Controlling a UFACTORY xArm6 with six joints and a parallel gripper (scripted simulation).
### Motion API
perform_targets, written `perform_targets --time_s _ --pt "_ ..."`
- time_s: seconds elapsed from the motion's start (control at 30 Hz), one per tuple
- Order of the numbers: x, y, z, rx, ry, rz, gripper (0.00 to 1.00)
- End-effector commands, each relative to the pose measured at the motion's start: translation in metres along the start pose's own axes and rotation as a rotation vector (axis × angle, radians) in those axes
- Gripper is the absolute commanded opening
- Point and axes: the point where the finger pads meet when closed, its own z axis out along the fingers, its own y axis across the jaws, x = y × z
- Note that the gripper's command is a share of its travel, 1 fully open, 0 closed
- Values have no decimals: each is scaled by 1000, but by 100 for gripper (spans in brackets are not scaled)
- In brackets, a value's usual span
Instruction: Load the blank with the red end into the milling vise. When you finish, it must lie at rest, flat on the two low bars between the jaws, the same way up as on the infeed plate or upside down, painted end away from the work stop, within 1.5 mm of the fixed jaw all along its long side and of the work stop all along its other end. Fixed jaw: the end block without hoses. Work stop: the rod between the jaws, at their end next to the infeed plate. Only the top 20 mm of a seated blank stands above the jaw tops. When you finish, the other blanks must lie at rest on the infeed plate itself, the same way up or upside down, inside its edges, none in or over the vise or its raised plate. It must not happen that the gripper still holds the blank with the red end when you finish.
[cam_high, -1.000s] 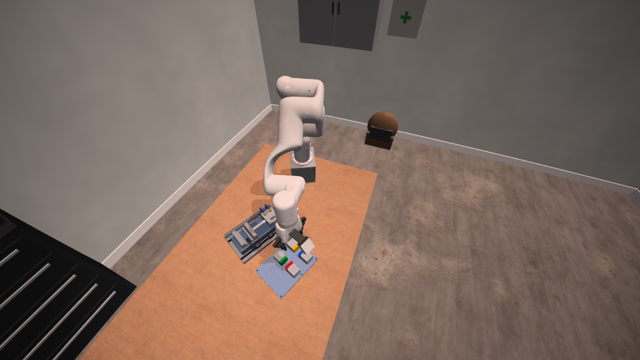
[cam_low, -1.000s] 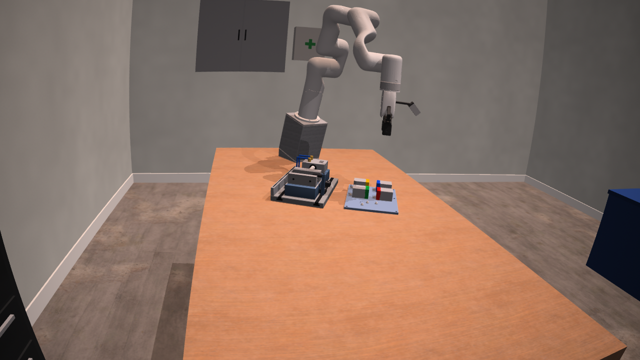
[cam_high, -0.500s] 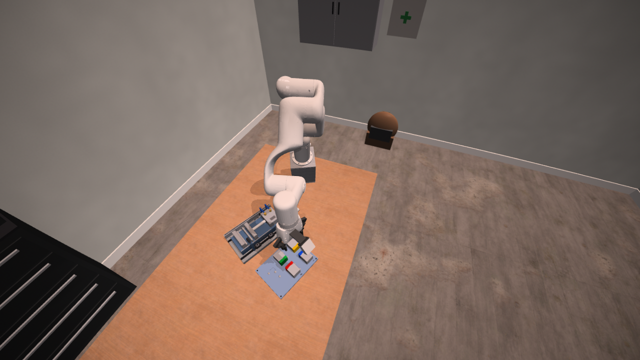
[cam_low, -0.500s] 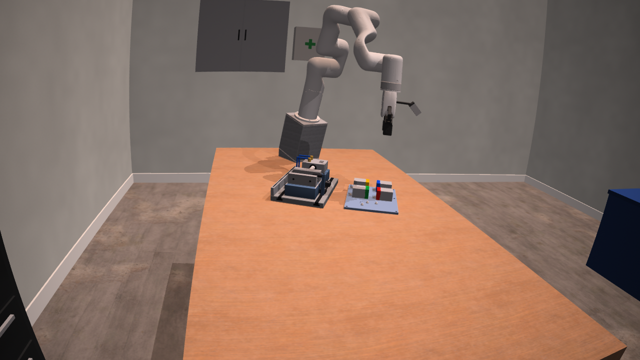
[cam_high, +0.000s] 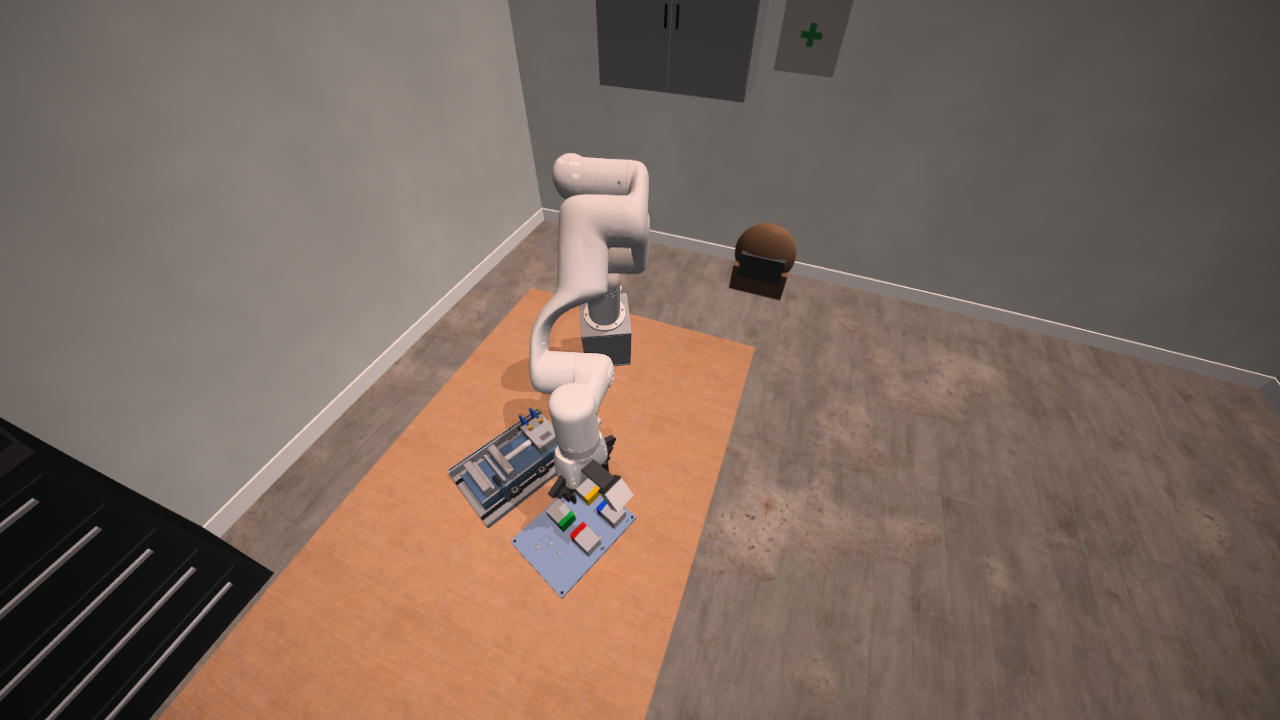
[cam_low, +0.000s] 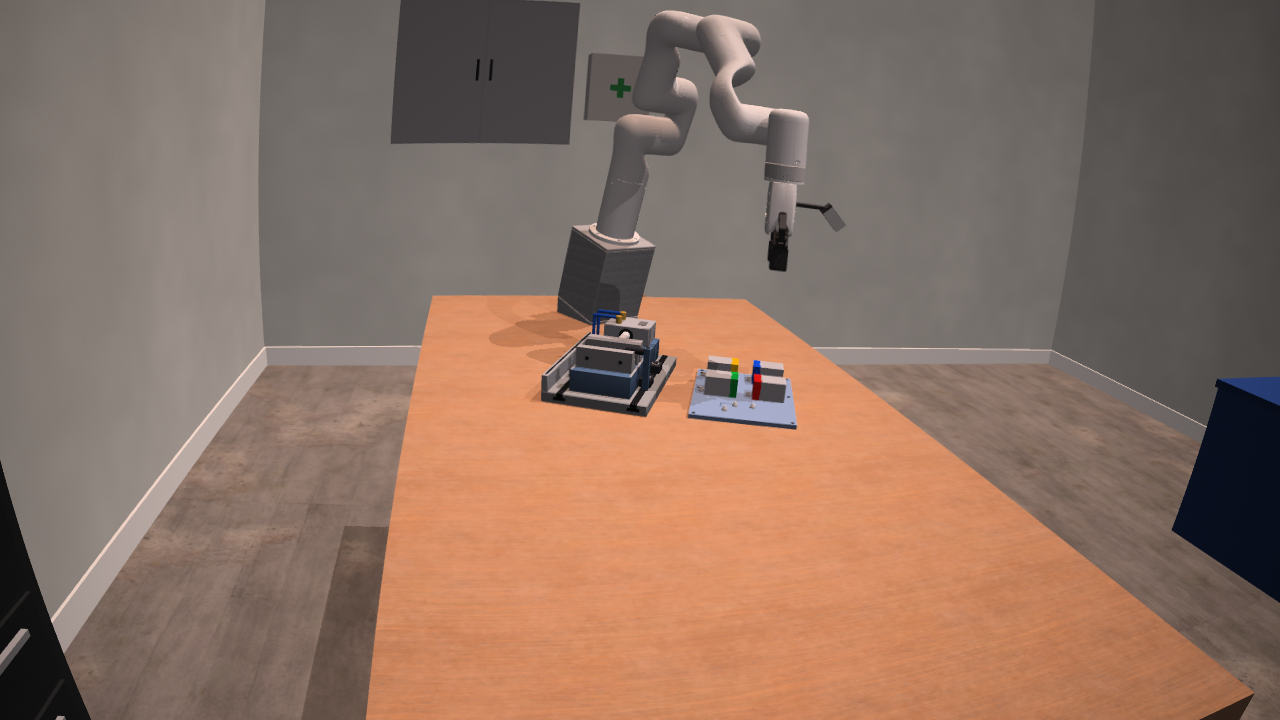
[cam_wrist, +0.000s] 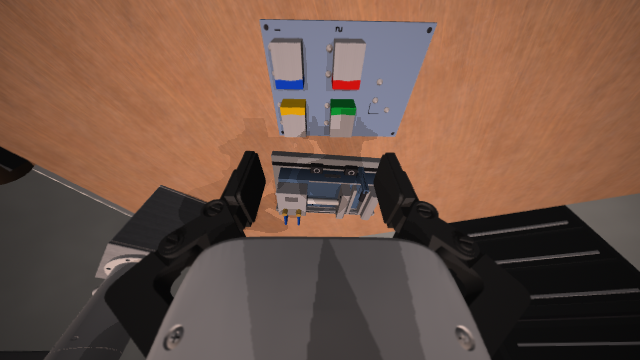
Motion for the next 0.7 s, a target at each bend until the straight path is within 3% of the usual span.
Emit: perform_targets --time_s 0.0,0.67 --pt "1 1 -2 -4 3 0 100" --pt "5 1 -2 -4 3 0 100"
